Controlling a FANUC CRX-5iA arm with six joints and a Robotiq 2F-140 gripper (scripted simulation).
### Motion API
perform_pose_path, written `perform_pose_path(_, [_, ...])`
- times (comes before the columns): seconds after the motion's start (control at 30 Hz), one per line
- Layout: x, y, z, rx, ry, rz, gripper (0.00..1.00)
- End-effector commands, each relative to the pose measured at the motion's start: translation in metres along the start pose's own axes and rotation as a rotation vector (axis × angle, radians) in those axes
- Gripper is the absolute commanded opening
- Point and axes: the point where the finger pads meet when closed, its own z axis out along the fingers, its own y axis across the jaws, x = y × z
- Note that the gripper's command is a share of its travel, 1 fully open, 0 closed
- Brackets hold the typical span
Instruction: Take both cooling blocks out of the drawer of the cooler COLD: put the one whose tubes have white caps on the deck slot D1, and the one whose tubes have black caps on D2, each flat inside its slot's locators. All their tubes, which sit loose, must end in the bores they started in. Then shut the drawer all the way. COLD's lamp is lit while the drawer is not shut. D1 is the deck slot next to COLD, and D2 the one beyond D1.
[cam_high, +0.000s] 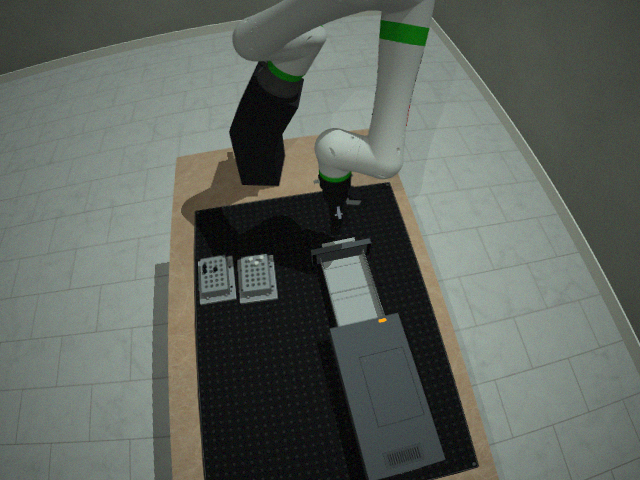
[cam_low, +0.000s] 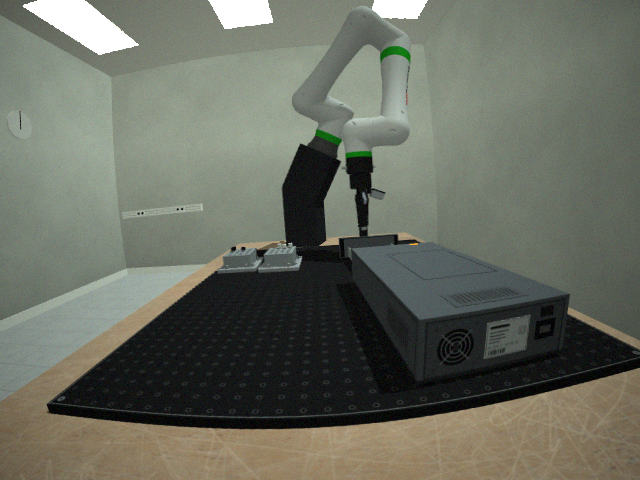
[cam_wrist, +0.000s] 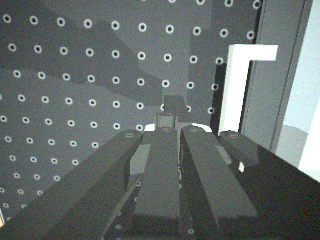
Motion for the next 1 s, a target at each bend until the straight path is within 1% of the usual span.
perform_pose_path(0.0, [0.000, 0.001, 0.004, -0.001, 0.000, 0.000, 0.10])
perform_pose_path(0.27, [0.000, 0.001, 0.014, -0.001, 0.000, 0.000, 0.10])
perform_pose_path(0.6, [0.000, 0.001, 0.014, -0.001, 0.000, 0.000, 0.10])
perform_pose_path(0.97, [0.000, 0.015, 0.014, -0.001, 0.000, 0.000, 0.10])
